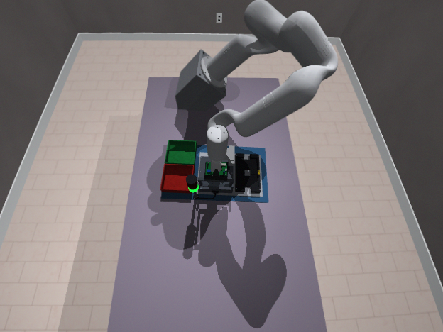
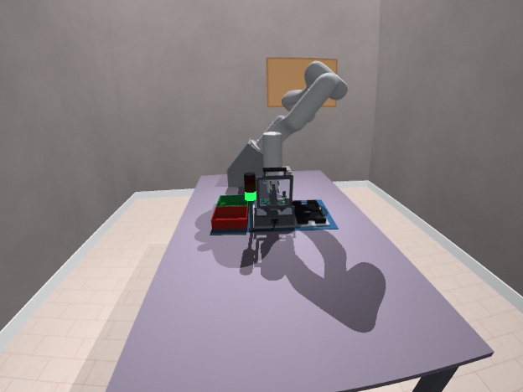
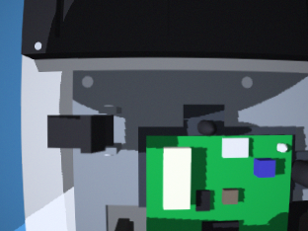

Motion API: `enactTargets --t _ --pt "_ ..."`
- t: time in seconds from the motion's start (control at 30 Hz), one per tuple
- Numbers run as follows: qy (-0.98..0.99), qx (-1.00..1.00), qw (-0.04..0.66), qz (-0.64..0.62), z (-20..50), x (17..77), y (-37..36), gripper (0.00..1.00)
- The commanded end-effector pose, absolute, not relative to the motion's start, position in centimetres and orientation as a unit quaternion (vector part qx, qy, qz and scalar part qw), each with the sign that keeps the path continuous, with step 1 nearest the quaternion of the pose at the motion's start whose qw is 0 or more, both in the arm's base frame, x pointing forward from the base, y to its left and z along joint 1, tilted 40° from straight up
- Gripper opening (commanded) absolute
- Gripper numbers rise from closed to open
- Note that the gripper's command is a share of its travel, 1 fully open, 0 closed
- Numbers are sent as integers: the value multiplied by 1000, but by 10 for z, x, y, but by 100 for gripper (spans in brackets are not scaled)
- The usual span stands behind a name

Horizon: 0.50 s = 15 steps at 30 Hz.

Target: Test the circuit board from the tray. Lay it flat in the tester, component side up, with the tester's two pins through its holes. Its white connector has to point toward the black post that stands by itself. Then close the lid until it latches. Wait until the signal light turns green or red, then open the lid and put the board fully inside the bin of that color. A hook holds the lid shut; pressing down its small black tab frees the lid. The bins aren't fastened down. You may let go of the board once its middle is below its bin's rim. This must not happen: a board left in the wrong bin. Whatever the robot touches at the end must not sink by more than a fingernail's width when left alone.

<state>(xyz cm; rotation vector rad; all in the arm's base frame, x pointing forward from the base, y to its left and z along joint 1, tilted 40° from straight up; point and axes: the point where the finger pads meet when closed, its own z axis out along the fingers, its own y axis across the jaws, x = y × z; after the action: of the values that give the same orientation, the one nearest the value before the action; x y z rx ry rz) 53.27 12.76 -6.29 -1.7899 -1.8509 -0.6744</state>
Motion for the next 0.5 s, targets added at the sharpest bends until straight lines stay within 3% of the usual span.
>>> enactTargets --t 0.0,0.07,0.1,0.47 --pt "-675 -653 237 -247 -63 534 127 100" --pt "-675 -653 237 -247 -63 534 127 100" --pt "-675 -653 237 -247 -63 534 127 95" --pt "-675 -653 237 -247 -63 534 127 95"
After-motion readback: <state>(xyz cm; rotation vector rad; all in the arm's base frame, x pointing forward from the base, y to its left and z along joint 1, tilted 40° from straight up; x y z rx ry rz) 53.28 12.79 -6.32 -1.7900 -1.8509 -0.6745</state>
